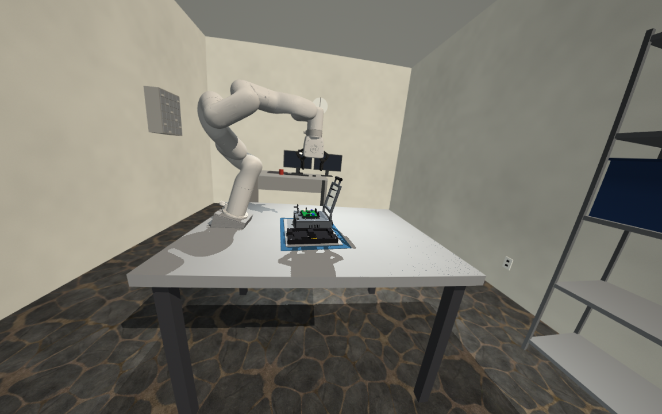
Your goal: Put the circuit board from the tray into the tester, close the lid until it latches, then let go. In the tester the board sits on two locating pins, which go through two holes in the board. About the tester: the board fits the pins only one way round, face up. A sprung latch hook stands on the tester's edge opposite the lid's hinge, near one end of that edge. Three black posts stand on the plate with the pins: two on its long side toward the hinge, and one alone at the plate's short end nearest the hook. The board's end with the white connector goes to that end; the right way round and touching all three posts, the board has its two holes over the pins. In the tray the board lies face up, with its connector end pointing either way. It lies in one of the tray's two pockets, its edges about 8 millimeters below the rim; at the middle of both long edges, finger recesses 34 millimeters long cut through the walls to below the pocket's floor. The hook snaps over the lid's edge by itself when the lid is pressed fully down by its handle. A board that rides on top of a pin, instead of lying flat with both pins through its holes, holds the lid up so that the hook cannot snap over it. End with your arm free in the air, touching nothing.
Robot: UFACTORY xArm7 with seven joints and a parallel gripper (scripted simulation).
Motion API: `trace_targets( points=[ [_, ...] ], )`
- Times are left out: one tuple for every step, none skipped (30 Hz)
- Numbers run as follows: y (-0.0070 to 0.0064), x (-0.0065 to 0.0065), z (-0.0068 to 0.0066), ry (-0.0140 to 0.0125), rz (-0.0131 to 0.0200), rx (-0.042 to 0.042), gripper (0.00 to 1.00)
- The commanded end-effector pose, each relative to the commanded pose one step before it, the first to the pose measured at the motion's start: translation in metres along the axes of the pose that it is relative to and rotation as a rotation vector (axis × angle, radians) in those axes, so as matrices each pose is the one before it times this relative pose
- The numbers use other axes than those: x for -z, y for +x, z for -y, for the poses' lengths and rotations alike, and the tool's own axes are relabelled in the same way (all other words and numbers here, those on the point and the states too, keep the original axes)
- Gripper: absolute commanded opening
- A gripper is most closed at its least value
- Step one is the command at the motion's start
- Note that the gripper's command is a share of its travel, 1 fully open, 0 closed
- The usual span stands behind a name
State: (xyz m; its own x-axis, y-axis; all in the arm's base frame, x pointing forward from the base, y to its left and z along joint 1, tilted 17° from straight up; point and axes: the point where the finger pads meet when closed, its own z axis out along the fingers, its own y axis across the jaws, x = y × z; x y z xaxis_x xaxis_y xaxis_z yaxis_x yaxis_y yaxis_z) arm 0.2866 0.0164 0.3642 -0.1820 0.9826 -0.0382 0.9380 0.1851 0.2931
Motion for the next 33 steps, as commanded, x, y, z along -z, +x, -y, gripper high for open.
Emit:
trace_targets(
  points=[
    [-0.00001,0.00469,-0.00077,-0.00382,-0.00018,-0.00045,1.00],
    [0.00000,0.00040,0.00000,0.00000,0.00000,0.00000,1.00],
    [0.00000,0.00025,0.00000,0.00000,0.00000,0.00000,1.00],
    [0.00000,0.00013,0.00000,0.00000,0.00000,0.00000,1.00],
    [0.00000,0.00005,0.00000,0.00000,0.00000,0.00000,1.00],
    [0.00000,0.00001,0.00000,0.00000,0.00000,0.00000,1.00],
    [0.00000,0.00000,0.00000,0.00000,0.00000,0.00000,0.51],
    [0.00000,0.00000,0.00000,0.00000,0.00000,0.00000,0.51],
    [0.00000,0.00000,0.00000,0.00000,0.00000,0.00000,0.51],
    [0.00000,0.00000,0.00000,0.00000,0.00000,0.00000,0.51],
    [0.00000,0.00000,0.00000,0.00000,0.00000,0.00000,0.51],
    [0.00000,0.00000,0.00000,0.00000,0.00000,0.00000,0.51],
    [0.00000,0.00000,0.00000,0.00000,0.00000,0.00000,0.51],
    [0.00000,0.00000,0.00000,0.00000,0.00000,0.00000,0.51],
    [0.00000,0.00000,0.00000,0.00000,0.00000,0.00000,0.51],
    [0.00000,0.00000,0.00000,0.00000,0.00000,0.00000,0.51],
    [0.00000,0.00000,0.00000,0.00000,0.00000,0.00000,0.51],
    [0.00000,0.00000,-0.00001,0.00000,0.00000,0.00000,0.51],
    [0.00000,0.00000,-0.00010,0.00000,0.00000,0.00000,0.51],
    [0.00000,0.00000,-0.00026,0.00000,0.00000,0.00000,0.51],
    [0.00000,0.00000,-0.00048,0.00000,0.00000,0.00000,0.51],
    [0.00000,0.00000,-0.00075,0.00000,0.00000,0.00000,0.51],
    [0.00001,0.00000,-0.00106,0.00000,0.00000,0.00000,0.51],
    [0.00001,0.00000,-0.00141,0.00000,0.00001,0.00000,0.51],
    [0.00001,0.00000,-0.00179,0.00000,0.00000,0.00000,0.51],
    [0.00001,0.00000,-0.00218,0.00000,0.00000,0.00000,0.51],
    [0.00001,0.00000,-0.00258,0.00000,0.00000,0.00000,0.51],
    [0.00002,0.00000,-0.00298,0.00000,0.00000,0.00000,0.51],
    [0.00002,0.00000,-0.00338,0.00000,-0.00001,0.00000,0.51],
    [0.00000,0.00000,0.00000,0.00000,0.00000,0.00000,0.51],
    [0.00000,0.00000,0.00000,0.00000,0.00000,0.00000,0.51],
    [0.00002,0.00000,-0.00377,0.00000,0.00000,0.00000,0.51],
    [0.00002,0.00000,-0.00415,0.00000,0.00000,0.00000,0.51]
  ],
)
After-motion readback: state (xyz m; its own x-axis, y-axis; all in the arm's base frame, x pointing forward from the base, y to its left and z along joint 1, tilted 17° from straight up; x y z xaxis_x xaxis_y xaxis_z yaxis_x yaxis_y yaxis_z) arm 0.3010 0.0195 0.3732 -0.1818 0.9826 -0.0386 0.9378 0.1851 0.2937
